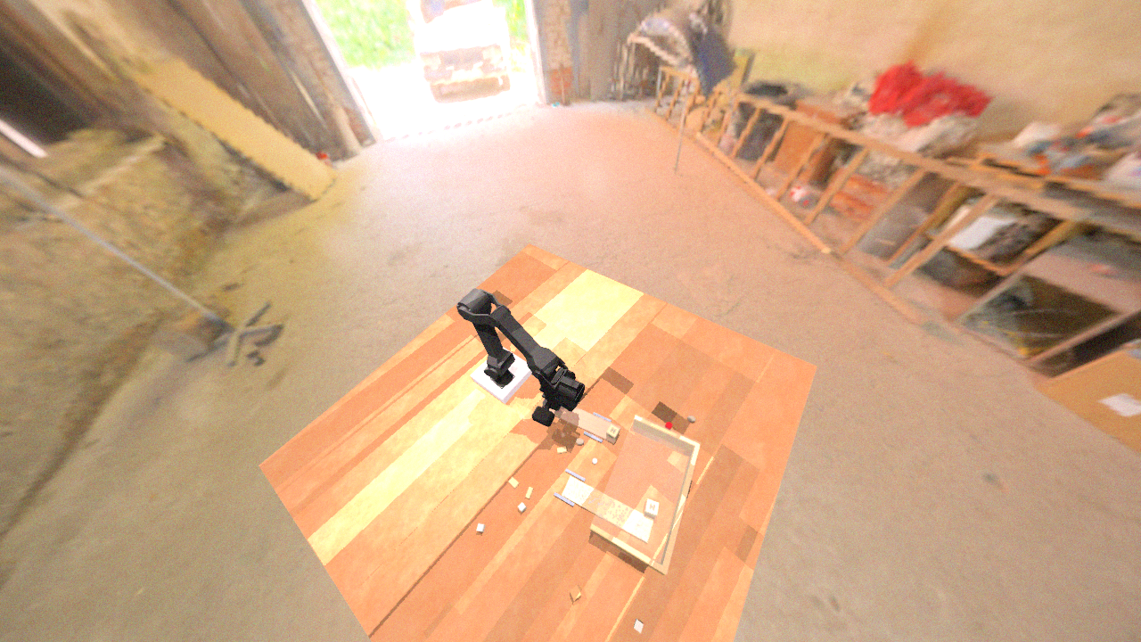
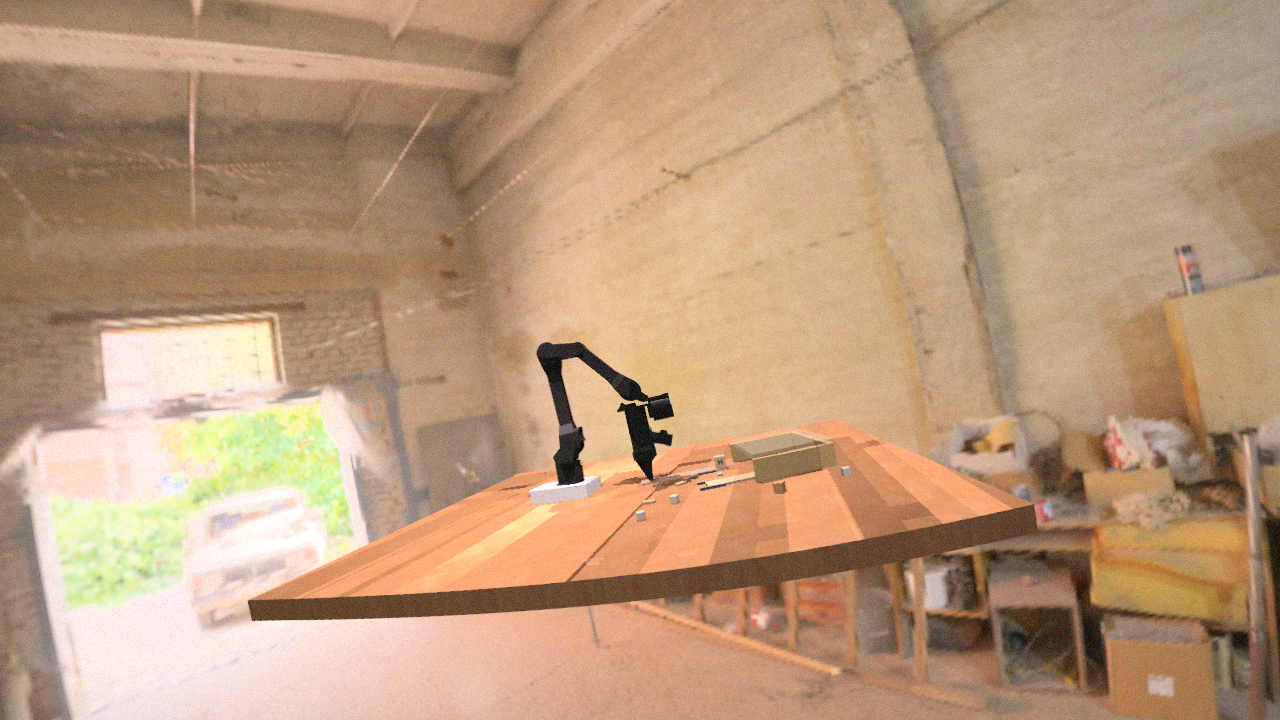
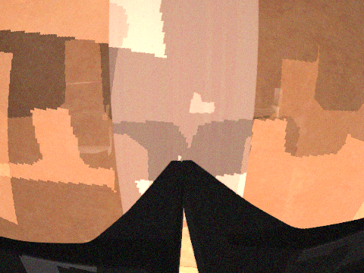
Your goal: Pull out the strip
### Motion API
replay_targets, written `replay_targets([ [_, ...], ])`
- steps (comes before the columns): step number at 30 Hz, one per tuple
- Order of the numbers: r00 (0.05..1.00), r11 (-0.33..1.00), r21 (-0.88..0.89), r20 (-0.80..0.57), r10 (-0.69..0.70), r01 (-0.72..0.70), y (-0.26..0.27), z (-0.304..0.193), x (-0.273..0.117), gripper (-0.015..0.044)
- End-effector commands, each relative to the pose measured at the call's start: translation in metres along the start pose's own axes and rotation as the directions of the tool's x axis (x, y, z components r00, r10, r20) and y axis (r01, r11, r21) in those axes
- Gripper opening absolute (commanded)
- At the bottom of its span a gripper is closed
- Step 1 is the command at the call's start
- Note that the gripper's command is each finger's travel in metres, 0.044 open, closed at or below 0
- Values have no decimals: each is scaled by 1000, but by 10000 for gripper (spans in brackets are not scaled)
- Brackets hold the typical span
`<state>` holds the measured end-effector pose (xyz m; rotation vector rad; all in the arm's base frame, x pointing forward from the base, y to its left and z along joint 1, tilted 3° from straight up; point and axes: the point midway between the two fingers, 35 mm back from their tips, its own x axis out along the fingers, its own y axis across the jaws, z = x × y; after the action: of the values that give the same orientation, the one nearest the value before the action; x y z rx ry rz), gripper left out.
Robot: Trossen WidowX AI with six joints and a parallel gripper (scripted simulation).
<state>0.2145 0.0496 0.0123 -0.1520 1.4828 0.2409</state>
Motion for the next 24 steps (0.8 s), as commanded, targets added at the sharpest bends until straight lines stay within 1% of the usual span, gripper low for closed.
replay_targets([
  [1, 999, 1000, -3, -33, 2, -2, 0, -10, 4, 0],
  [9, 999, 1000, -3, -33, 2, -2, 0, -10, 4, 0],
  [10, 1000, 1000, 0, -2, 0, 0, 0, 0, -2, 0],
  [14, 1000, 1000, -3, -30, 1, -1, 0, 3, -40, 0],
  [19, 1000, 1000, -3, -31, 1, -1, 0, 3, -43, 0],
  [24, 1000, 993, 122, -29, 1, 2, -2, 26, -42, 131],
])
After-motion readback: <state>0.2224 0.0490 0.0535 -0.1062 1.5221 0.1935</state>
